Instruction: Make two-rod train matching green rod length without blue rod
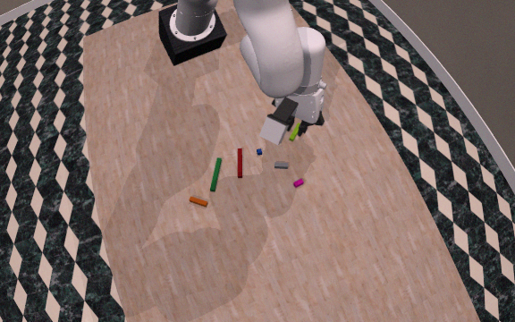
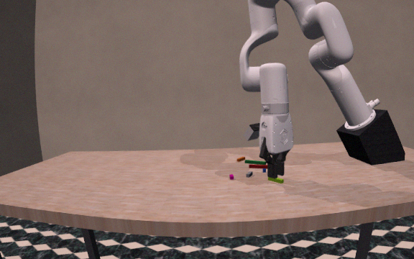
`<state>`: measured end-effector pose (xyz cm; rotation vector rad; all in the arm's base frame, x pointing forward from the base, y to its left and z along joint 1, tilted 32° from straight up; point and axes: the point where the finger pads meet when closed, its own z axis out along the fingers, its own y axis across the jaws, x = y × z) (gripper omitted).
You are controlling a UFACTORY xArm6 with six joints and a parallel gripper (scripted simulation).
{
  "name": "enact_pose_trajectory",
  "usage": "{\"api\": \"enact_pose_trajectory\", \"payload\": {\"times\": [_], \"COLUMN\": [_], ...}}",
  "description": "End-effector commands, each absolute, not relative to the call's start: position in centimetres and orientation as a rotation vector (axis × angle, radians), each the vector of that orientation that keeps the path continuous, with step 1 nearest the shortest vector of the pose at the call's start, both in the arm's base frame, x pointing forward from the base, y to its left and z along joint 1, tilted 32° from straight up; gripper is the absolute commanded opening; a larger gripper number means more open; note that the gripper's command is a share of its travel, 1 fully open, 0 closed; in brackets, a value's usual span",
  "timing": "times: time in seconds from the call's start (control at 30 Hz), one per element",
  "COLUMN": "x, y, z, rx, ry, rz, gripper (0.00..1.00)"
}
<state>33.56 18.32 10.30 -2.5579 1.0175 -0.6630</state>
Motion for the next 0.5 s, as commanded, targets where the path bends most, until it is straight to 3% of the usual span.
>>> {"api": "enact_pose_trajectory", "payload": {"times": [0.0,0.47], "x": [33.61,33.92], "y": [18.36,18.43], "z": [10.38,9.88], "rx": [-2.556,-2.556], "ry": [1.016,1.016], "rz": [-0.664,-0.664], "gripper": [0.24,0.24]}}
